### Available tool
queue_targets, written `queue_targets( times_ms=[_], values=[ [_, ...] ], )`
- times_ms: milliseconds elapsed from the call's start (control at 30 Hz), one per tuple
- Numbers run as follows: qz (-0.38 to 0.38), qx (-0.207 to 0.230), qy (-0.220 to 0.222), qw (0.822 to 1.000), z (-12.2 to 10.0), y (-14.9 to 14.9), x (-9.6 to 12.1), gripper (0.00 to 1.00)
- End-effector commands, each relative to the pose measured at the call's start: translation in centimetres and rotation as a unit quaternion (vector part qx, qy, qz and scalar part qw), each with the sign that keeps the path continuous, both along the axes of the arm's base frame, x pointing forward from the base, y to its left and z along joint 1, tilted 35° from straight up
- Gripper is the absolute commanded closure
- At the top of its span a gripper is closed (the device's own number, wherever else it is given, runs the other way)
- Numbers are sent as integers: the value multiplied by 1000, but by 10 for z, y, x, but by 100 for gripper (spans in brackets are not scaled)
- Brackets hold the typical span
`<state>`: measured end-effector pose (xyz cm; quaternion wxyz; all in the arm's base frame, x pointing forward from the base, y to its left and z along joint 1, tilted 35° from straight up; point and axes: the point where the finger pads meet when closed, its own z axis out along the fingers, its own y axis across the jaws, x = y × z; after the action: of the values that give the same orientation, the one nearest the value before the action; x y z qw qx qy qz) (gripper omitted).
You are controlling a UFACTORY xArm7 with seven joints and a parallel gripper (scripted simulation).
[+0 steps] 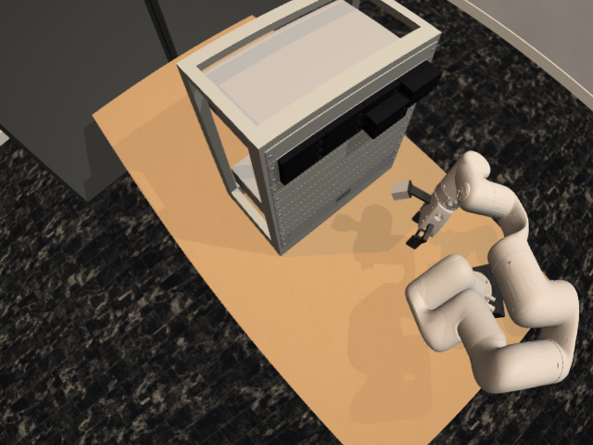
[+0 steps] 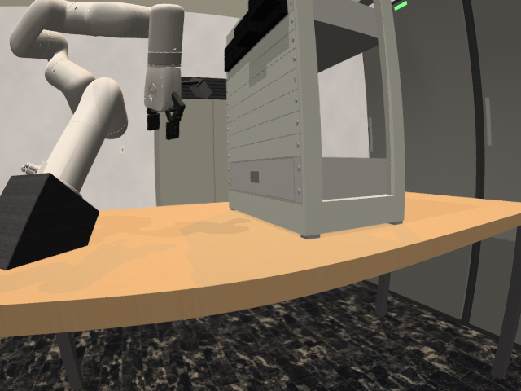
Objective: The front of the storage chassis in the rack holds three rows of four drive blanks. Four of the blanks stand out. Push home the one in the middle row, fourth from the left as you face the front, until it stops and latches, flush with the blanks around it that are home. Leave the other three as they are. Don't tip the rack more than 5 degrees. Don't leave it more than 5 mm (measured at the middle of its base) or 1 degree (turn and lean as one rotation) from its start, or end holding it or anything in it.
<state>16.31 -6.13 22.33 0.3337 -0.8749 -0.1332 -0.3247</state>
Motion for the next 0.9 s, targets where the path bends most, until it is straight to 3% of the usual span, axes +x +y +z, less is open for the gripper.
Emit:
queue_targets(
  times_ms=[0, 400, 533, 867],
  values=[
    [-43, 33, 11, 998, 7, -4, 0, 0],
    [-162, 148, 34, 975, 29, -19, 0, 0],
    [-175, 160, 36, 971, 32, -21, 0, 0],
    [-264, 260, 42, 928, 53, -39, -3, 0]
  ],
)
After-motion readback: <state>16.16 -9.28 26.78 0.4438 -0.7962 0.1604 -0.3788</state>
